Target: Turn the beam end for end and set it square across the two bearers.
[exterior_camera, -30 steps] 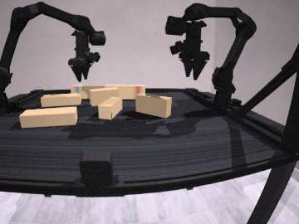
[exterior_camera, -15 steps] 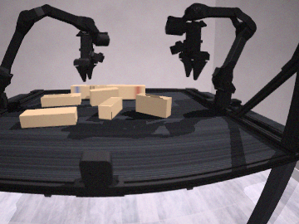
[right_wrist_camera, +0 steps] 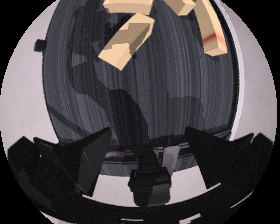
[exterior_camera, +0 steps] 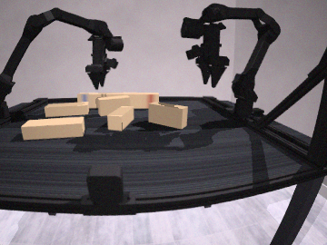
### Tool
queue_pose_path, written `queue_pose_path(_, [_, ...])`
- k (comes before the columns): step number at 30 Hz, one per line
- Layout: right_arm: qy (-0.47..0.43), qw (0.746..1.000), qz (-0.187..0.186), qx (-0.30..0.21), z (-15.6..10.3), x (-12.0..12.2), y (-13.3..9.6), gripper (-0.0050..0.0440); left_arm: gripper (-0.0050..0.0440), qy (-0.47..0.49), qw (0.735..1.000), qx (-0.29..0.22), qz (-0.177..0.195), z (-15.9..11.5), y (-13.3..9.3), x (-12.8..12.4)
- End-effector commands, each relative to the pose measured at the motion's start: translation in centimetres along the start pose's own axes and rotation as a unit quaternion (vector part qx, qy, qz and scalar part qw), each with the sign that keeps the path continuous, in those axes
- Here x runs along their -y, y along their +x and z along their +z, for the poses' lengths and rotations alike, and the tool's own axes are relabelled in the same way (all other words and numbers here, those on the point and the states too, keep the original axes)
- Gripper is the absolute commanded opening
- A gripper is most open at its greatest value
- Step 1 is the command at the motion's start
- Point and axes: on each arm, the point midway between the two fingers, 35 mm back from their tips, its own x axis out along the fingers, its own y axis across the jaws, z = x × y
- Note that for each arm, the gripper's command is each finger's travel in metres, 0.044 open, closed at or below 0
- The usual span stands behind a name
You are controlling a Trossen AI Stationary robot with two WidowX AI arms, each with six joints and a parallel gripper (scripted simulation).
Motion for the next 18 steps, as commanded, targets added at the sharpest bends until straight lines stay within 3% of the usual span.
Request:
queue_pose_path(1, [0.001,1.000,0.001,-0.001,-0.1,0.0,0.0,0.0440,0.0410,0.001,1.000,-0.004,-0.002,0.4,0.5,-0.7])
queue_pose_path(18, [0.001,1.000,0.001,-0.001,-0.1,0.0,0.0,0.0440,0.0410,0.001,1.000,-0.004,-0.002,1.7,1.2,-2.5])
